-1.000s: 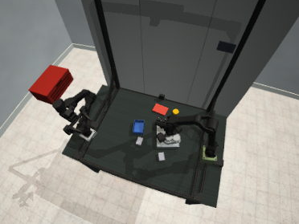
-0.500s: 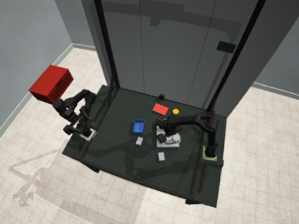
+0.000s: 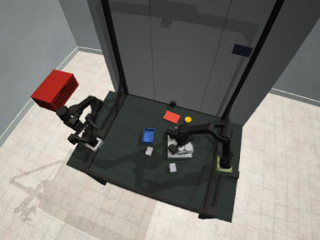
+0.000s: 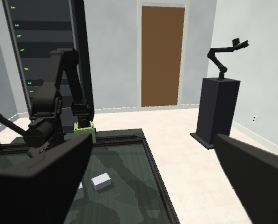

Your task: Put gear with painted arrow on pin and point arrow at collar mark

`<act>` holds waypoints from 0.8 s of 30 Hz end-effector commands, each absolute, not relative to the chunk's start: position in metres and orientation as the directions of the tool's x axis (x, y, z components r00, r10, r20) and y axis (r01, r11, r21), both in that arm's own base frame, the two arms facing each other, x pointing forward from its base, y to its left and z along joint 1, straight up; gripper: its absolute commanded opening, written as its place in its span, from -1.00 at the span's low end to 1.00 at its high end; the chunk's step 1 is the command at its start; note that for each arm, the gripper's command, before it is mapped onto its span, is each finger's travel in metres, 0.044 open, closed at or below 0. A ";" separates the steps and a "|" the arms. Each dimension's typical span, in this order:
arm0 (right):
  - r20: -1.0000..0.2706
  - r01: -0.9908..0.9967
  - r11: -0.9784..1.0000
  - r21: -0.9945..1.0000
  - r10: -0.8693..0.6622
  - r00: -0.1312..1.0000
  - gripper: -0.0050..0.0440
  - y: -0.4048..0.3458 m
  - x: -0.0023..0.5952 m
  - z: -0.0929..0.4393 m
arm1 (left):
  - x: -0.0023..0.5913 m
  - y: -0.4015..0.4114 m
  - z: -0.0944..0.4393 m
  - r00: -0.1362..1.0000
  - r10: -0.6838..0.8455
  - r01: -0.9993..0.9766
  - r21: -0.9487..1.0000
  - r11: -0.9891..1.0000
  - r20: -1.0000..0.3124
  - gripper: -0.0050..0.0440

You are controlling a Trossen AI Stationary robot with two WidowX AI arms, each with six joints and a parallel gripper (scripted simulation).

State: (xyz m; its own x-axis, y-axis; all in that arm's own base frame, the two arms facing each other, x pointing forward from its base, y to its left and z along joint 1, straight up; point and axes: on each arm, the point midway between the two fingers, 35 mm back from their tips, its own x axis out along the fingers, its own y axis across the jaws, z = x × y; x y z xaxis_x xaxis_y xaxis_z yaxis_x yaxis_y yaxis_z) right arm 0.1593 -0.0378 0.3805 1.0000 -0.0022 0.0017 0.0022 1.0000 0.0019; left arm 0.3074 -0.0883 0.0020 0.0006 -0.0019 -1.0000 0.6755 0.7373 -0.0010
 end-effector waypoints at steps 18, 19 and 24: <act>0.001 0.000 1.000 0.001 0.000 1.000 0.84 -0.038 0.159 0.380 | 0.307 -0.088 -0.001 0.000 0.000 0.667 0.000 0.745 -1.000 0.84; 0.001 0.000 1.000 0.001 0.000 1.000 0.84 -0.038 0.159 0.380 | 0.307 -0.088 -0.001 0.000 0.000 0.667 0.000 0.745 -1.000 0.84; 0.001 0.000 1.000 0.001 0.000 1.000 0.84 -0.038 0.159 0.380 | 0.307 -0.088 -0.001 0.000 0.000 0.667 0.000 0.745 -1.000 0.84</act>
State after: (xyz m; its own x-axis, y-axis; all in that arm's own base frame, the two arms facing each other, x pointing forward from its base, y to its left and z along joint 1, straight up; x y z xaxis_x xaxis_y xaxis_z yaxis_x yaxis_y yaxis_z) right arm 0.1593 -0.0377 0.3805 1.0000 -0.0018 0.0018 0.0018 1.0000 0.0018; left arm 0.3118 -0.0830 0.0027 0.0157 0.0071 -0.9999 0.6724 0.7400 0.0159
